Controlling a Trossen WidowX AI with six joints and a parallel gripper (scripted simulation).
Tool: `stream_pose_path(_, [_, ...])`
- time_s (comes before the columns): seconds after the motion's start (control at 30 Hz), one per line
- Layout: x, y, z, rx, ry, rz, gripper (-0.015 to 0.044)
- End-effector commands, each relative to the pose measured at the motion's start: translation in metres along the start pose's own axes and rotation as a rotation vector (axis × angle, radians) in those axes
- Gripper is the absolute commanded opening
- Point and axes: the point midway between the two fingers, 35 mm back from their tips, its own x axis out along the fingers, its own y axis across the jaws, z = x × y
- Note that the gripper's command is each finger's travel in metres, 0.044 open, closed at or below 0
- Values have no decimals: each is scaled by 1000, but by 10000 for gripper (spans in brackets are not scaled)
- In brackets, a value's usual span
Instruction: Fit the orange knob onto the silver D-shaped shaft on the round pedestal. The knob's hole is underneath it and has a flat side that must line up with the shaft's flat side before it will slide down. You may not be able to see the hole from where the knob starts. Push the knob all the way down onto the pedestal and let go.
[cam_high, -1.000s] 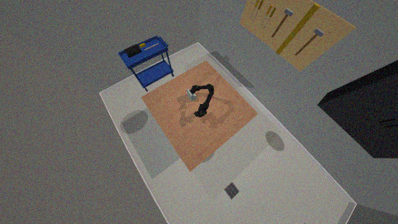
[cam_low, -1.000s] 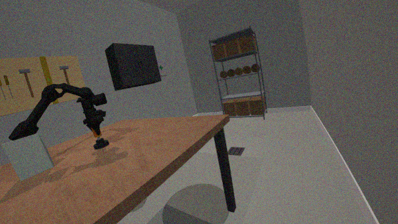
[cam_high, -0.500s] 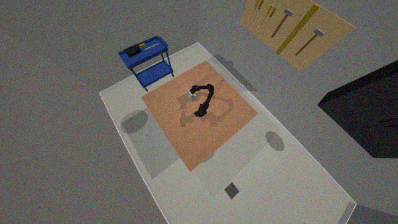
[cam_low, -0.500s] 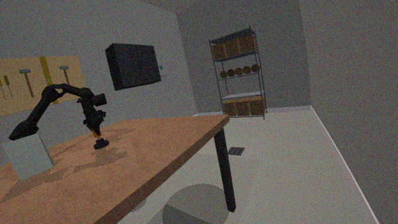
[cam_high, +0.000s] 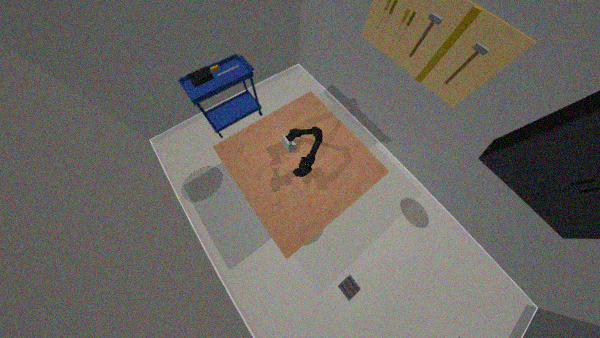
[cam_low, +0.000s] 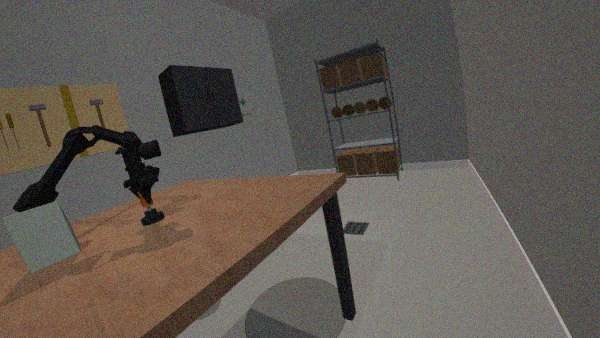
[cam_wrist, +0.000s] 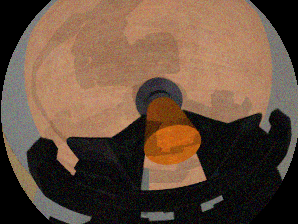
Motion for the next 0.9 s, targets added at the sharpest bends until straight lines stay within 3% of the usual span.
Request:
stream_pose_path(0.0, [1,1,-1,-112,1,1,0])
stream_pose_path(0.87, [4,1,-2,-123,1,1,0])
